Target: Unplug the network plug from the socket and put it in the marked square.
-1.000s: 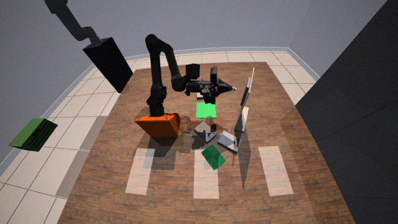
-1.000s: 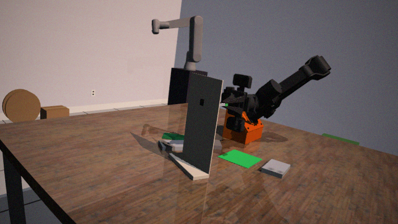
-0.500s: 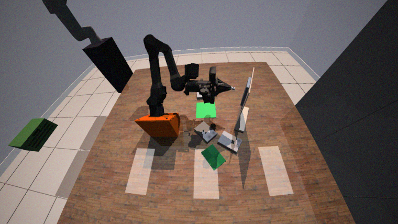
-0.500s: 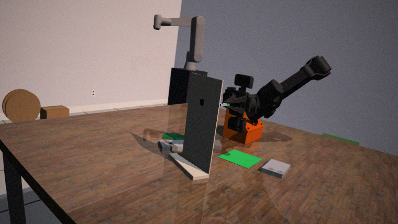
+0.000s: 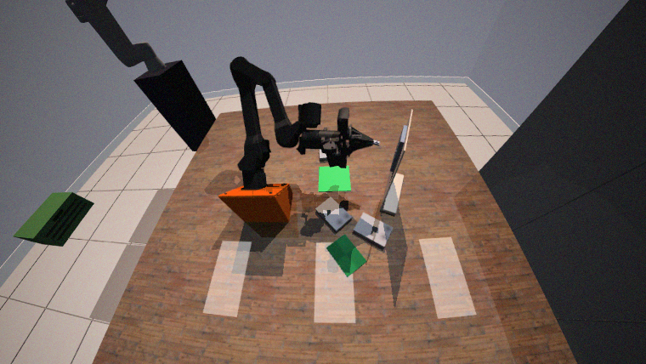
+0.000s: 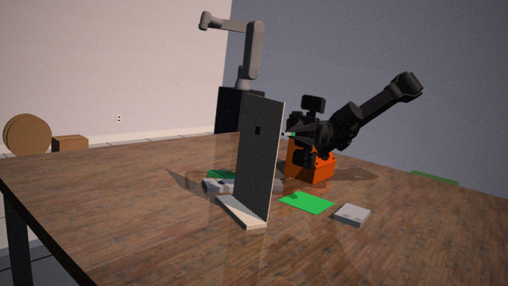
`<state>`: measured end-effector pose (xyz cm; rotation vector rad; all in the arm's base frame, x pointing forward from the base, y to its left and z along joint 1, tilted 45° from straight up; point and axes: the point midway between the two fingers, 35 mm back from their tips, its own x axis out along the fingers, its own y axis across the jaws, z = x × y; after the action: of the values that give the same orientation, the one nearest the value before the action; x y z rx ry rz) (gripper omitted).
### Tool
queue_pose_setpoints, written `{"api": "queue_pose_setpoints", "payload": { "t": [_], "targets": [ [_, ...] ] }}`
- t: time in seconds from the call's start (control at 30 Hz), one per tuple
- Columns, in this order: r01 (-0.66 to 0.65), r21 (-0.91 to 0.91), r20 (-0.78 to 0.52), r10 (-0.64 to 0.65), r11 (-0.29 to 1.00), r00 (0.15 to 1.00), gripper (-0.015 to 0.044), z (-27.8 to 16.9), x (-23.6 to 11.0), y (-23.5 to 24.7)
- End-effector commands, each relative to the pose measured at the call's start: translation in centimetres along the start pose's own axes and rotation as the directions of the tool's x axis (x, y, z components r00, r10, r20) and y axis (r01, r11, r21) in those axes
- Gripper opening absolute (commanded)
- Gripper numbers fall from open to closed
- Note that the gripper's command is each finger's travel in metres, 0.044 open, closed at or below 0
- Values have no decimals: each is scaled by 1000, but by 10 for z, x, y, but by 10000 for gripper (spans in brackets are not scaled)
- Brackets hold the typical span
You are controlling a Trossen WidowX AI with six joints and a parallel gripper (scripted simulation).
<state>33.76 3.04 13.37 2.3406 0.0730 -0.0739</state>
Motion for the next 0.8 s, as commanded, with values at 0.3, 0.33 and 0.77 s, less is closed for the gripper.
{"api": "queue_pose_setpoints", "payload": {
  "t": [0.3,0.33,0.77],
  "targets": [
    [0,0,1,0,1000,1000,0,0,-3,13],
    [0,0,1,0,1000,1000,0,0,-3,15],
    [0,0,3,0,1000,1000,0,1,-12,39]
  ]
}}
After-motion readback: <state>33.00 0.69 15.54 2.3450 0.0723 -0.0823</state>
